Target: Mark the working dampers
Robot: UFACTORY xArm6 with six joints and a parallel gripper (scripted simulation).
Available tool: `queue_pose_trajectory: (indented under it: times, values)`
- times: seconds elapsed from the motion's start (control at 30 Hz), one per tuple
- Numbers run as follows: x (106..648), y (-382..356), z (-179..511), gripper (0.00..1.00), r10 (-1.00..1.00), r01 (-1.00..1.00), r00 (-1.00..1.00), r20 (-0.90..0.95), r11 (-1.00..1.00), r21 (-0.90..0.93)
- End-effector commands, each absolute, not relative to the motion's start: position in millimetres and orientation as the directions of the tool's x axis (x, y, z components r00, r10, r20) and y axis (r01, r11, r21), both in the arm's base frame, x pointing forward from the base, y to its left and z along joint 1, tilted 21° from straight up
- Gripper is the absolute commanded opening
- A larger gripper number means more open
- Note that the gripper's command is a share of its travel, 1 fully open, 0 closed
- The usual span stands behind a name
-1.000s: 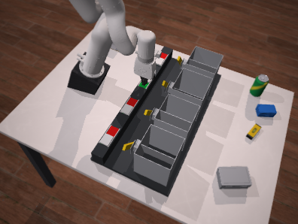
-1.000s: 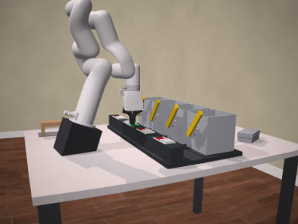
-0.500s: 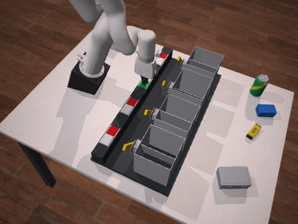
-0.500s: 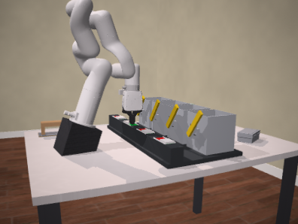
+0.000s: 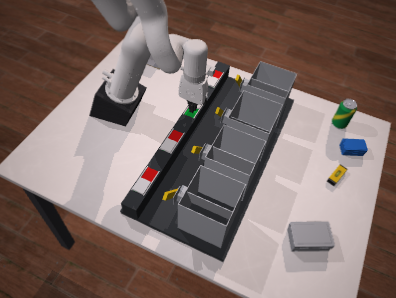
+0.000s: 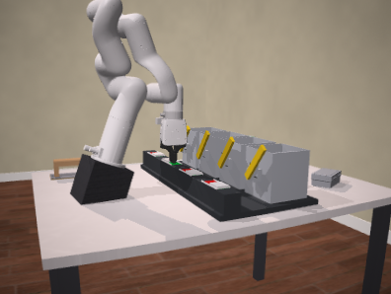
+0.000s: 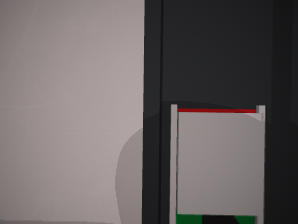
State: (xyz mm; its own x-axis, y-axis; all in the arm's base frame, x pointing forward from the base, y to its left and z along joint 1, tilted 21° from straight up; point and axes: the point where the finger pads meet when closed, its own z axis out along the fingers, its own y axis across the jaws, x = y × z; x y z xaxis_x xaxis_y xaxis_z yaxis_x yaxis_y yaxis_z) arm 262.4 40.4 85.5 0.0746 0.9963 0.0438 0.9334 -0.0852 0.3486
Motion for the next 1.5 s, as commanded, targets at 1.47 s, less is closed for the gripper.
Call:
queue_pose_trajectory:
  times: [1.47]
  values:
    - [262.9,35.6,86.3,0.0,0.996,0.932,0.074,0.044,-0.085,0.351]
